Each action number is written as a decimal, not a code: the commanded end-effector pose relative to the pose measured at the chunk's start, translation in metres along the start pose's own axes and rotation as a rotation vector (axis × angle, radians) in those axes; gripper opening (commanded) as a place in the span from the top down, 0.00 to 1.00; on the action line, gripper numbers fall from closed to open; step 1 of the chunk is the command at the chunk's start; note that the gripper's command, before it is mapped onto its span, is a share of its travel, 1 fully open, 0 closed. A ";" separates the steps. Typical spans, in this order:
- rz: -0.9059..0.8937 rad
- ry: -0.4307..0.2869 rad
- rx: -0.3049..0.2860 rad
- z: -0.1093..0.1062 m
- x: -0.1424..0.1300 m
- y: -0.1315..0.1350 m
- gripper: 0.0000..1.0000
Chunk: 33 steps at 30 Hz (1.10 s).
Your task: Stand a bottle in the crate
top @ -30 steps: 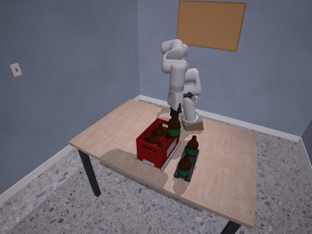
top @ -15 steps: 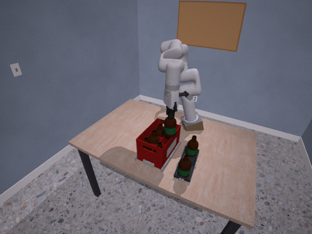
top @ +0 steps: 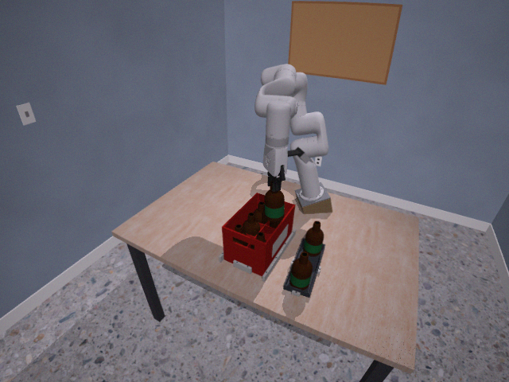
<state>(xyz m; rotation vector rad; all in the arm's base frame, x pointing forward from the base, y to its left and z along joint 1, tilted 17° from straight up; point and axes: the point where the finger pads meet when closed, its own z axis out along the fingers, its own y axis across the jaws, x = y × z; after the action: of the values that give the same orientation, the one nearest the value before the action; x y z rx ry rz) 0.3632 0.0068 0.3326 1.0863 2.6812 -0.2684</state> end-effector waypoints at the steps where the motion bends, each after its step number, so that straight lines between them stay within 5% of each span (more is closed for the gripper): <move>1: 0.000 -0.003 -0.003 -0.002 -0.001 0.000 1.00; 33: 0.000 -0.003 -0.003 -0.002 -0.003 -0.003 1.00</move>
<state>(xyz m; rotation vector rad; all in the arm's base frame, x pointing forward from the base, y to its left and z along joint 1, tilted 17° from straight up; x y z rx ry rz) 0.3624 0.0023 0.3337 1.0859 2.6815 -0.2684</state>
